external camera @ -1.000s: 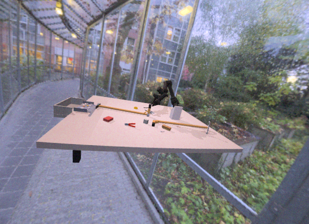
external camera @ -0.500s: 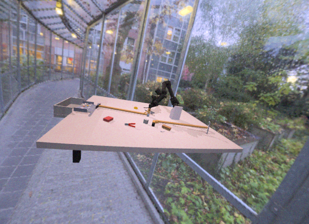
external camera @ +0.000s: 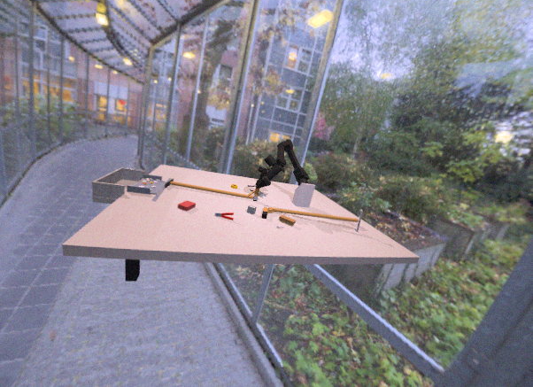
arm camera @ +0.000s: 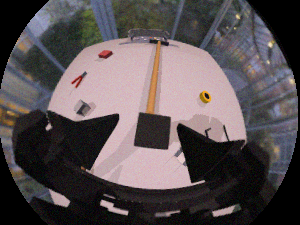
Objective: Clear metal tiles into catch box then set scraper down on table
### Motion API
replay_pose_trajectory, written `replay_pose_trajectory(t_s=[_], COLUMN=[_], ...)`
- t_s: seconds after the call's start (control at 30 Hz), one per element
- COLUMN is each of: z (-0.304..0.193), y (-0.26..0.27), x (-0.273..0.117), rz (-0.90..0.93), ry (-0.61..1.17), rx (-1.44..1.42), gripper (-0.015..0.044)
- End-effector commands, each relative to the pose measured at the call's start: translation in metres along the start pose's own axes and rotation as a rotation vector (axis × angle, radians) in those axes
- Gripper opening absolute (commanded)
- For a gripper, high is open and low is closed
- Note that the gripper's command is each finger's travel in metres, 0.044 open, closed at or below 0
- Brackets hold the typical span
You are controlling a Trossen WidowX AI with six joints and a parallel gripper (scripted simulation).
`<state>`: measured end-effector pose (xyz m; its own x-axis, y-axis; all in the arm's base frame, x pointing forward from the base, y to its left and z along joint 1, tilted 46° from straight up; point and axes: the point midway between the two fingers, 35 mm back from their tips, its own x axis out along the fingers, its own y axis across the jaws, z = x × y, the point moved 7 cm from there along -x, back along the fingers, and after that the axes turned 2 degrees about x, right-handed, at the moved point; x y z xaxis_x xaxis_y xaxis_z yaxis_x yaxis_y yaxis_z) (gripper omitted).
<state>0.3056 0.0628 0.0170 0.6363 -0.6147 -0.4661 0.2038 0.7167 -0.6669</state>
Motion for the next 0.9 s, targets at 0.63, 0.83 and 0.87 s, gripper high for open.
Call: replay_pose_trajectory(t_s=[0.63, 0.83, 0.87], z=[-0.0008, -0.0008, -0.0007], y=[-0.0021, -0.0021, -0.0021], x=[0.011, 0.011, 0.0109], rz=[-0.005, -0.005, -0.005], ry=[-0.005, -0.005, -0.005], rx=[-0.002, -0.002, -0.002], gripper=[0.0099, 0.0059, 0.0032])
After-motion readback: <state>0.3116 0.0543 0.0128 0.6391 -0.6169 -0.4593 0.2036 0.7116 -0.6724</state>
